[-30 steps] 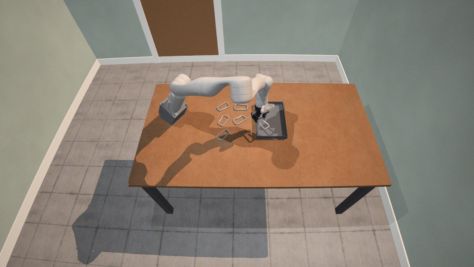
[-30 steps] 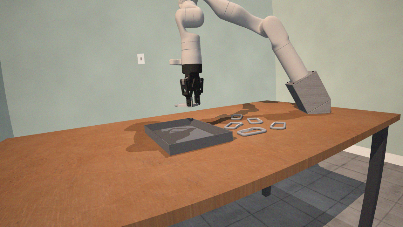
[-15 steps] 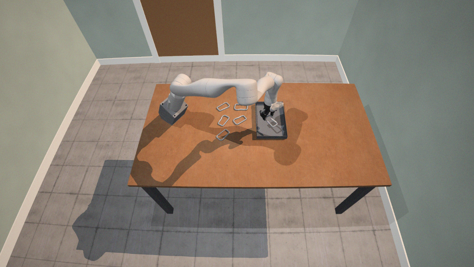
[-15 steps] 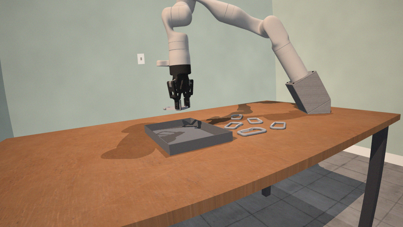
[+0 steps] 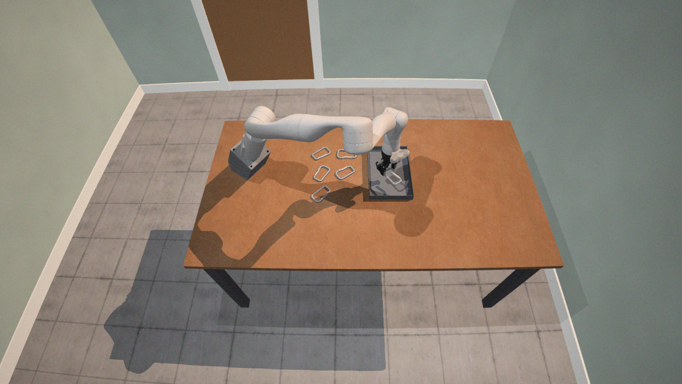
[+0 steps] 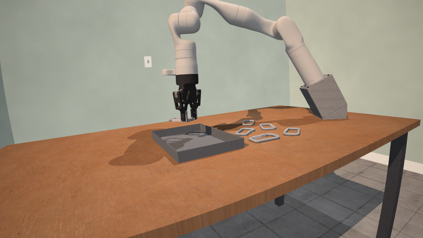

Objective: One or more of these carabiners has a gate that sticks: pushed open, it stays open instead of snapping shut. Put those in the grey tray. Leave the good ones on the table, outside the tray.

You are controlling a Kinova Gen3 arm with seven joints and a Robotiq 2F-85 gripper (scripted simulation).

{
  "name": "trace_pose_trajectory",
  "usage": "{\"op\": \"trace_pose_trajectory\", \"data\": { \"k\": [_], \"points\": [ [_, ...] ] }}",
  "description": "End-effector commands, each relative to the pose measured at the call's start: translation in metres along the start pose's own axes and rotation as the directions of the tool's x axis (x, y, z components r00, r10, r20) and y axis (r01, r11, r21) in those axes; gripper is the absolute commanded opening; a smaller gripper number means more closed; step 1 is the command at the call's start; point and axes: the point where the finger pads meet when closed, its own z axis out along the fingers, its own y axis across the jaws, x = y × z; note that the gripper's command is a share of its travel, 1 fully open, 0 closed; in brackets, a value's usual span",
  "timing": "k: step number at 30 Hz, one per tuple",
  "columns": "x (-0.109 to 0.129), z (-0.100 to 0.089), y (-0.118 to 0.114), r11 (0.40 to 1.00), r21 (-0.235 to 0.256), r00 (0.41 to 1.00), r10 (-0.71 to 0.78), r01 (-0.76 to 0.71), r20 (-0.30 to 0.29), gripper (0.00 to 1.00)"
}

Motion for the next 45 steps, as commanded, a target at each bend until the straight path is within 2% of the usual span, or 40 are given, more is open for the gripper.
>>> {"op": "trace_pose_trajectory", "data": {
  "k": [1,11,12,45],
  "points": [
    [-0.006,0.020,0.003,1.000,-0.012,1.000,-0.001,0.001,0.016,0.00],
    [-0.006,0.020,0.003,1.000,-0.012,1.000,-0.001,0.001,0.016,0.00],
    [-0.008,0.059,0.002,1.000,-0.011,1.000,0.000,0.000,0.014,0.00],
    [-0.008,0.061,0.003,1.000,-0.012,1.000,-0.001,0.001,0.018,0.00]
  ]
}}
